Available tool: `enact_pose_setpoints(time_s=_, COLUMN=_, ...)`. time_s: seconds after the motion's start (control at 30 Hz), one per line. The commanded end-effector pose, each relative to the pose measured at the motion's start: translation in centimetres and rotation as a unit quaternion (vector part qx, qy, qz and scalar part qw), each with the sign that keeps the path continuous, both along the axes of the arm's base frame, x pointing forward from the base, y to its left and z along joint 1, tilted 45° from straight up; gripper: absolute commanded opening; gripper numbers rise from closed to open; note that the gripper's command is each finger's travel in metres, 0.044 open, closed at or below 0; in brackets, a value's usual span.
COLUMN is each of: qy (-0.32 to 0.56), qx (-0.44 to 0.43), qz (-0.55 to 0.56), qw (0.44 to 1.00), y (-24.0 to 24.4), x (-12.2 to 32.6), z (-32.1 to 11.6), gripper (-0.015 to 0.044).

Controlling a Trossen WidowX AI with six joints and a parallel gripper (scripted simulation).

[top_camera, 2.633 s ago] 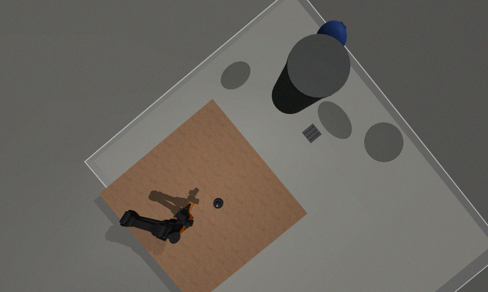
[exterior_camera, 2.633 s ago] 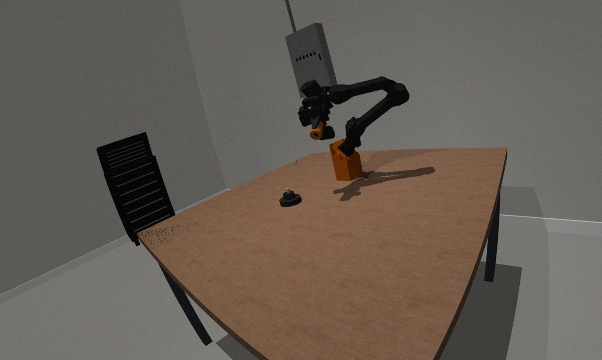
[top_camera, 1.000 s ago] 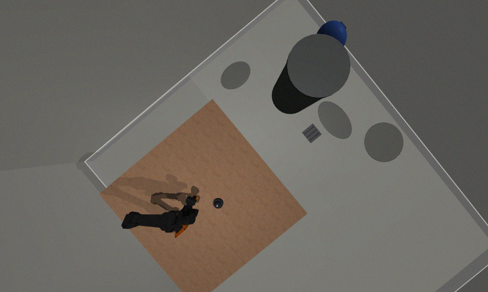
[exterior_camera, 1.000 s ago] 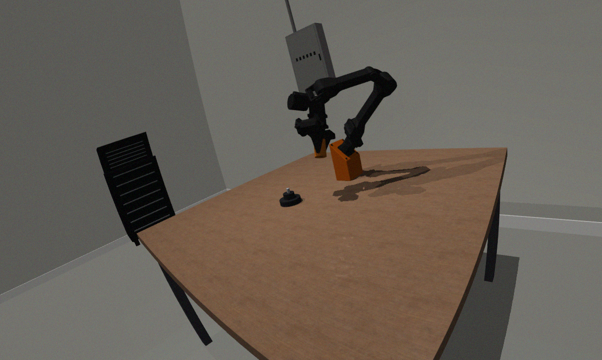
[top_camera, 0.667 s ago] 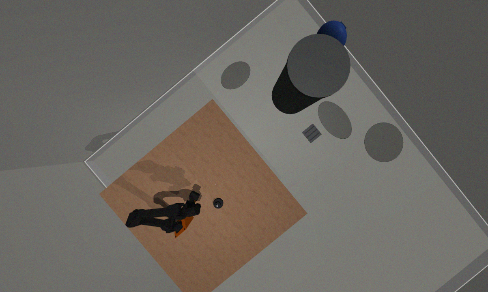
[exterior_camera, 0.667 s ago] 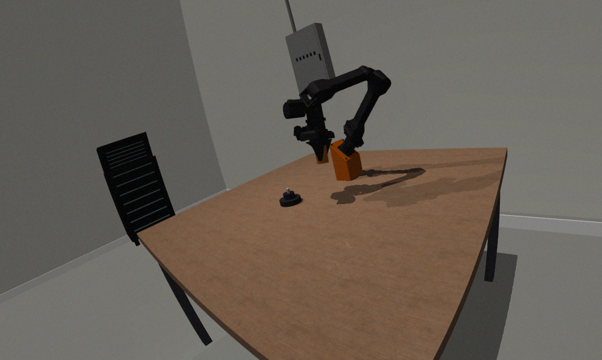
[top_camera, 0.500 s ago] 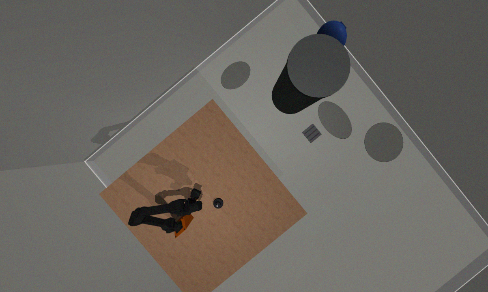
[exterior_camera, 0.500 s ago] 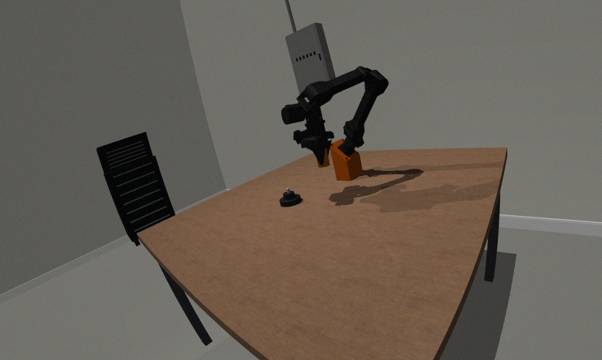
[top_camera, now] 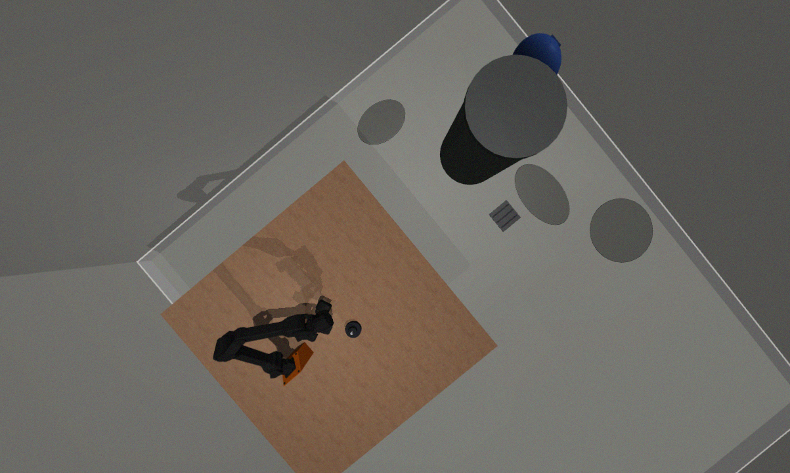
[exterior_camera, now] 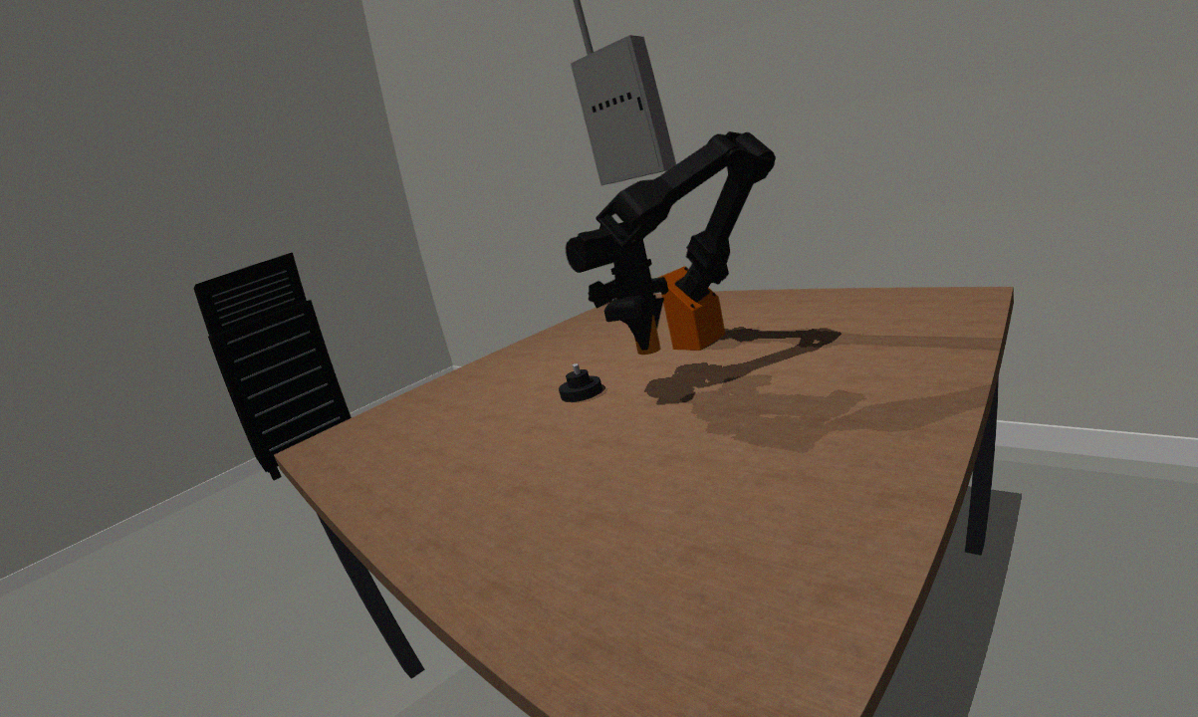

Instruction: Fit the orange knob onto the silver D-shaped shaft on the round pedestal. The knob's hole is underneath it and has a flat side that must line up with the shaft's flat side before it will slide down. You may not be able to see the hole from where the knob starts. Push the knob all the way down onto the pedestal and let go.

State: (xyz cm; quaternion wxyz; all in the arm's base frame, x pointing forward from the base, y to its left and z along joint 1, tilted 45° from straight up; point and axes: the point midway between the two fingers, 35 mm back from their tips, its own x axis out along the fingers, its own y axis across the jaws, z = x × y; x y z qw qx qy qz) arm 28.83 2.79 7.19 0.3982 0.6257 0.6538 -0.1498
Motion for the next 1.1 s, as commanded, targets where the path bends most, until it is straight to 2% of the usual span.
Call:
enact_pose_setpoints(time_s=0.0, qy=0.003, qx=0.000, qz=-0.001, qw=1.000, y=1.1, x=0.3, z=-1.3, gripper=0.0000)
enact_pose_setpoints(time_s=0.5, qy=0.003, qx=0.005, qz=0.004, qw=1.000, y=5.6, x=1.3, z=-6.0, gripper=0.0000)
enact_pose_setpoints(time_s=0.77, qy=0.003, qx=0.005, qz=0.004, qw=1.000, y=5.8, x=1.2, z=-6.2, gripper=0.0000)
enact_pose_setpoints(time_s=1.07, qy=0.002, qx=0.003, qz=0.007, qw=1.000, y=5.7, x=1.3, z=-6.2, gripper=0.0236)
